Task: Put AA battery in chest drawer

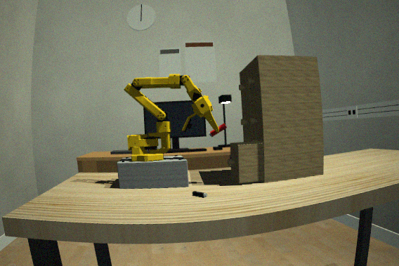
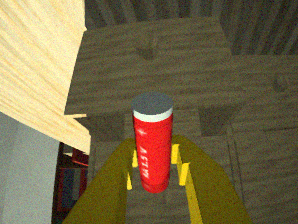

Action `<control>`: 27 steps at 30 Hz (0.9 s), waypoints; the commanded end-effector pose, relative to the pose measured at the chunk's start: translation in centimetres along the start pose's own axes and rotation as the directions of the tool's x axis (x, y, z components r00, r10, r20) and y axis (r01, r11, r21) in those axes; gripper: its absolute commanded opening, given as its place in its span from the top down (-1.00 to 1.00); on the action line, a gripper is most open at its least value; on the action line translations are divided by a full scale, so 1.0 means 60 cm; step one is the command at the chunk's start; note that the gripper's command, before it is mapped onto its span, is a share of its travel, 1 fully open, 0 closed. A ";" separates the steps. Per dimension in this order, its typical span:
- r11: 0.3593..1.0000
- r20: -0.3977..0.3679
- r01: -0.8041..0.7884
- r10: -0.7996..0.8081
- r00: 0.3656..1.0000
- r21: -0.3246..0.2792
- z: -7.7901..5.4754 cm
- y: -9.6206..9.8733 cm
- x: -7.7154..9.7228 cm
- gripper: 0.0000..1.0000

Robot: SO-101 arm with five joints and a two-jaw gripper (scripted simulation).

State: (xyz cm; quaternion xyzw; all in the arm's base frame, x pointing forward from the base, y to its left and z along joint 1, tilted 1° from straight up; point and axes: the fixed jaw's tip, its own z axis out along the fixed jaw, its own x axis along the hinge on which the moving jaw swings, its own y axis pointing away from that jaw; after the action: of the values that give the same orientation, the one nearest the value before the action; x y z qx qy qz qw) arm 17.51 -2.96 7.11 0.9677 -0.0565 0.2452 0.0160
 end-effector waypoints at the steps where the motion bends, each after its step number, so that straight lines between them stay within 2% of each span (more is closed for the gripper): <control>1: 1.000 -0.021 -0.003 0.003 1.000 0.005 -0.003 -0.003 0.009 1.00; 27: 1.000 -0.021 0.002 -0.002 1.000 0.008 -0.004 -0.004 0.016 1.00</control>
State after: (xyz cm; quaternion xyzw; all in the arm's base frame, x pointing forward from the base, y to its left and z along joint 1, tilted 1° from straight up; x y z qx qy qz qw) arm 17.89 -2.97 7.42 0.9670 -0.0556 0.2479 0.0159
